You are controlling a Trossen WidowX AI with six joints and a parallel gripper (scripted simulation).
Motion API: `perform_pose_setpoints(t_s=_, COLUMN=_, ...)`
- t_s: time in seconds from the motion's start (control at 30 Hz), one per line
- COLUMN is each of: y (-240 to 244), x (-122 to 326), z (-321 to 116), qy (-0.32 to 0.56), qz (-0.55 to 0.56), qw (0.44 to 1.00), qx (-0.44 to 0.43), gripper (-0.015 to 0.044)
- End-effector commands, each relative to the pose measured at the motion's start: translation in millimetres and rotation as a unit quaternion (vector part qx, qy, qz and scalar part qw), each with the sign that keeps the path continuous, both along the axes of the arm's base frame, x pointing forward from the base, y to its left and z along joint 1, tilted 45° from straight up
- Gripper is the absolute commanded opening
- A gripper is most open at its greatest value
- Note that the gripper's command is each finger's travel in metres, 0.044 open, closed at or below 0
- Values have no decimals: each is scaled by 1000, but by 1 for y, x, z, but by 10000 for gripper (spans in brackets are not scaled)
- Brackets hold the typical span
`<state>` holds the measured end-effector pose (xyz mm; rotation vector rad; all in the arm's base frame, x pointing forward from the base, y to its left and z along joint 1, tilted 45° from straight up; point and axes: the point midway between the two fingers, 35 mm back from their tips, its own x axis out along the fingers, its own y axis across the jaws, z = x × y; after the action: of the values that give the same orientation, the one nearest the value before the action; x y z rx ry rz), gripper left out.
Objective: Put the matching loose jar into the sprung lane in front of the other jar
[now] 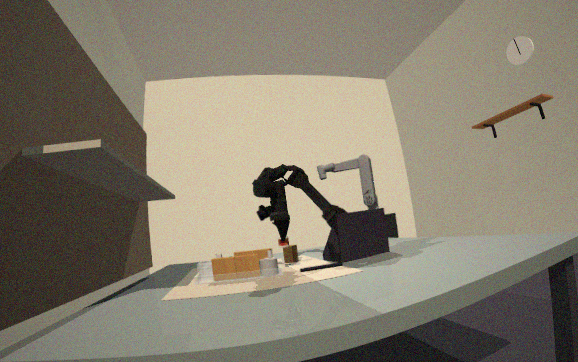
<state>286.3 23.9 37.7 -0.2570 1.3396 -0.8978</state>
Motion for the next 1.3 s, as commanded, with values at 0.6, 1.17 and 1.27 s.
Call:
perform_pose_setpoints(t_s=0.6, y=-66, x=-4, z=-1, qy=59, qz=62, qw=996, qx=-6, gripper=0)
perform_pose_setpoints(t_s=1.17, y=-72, x=0, z=-4, qy=58, qz=62, qw=996, qx=-6, gripper=0)
perform_pose_setpoints(t_s=1.27, y=-72, x=1, z=-4, qy=58, qz=62, qw=996, qx=-6, gripper=0)
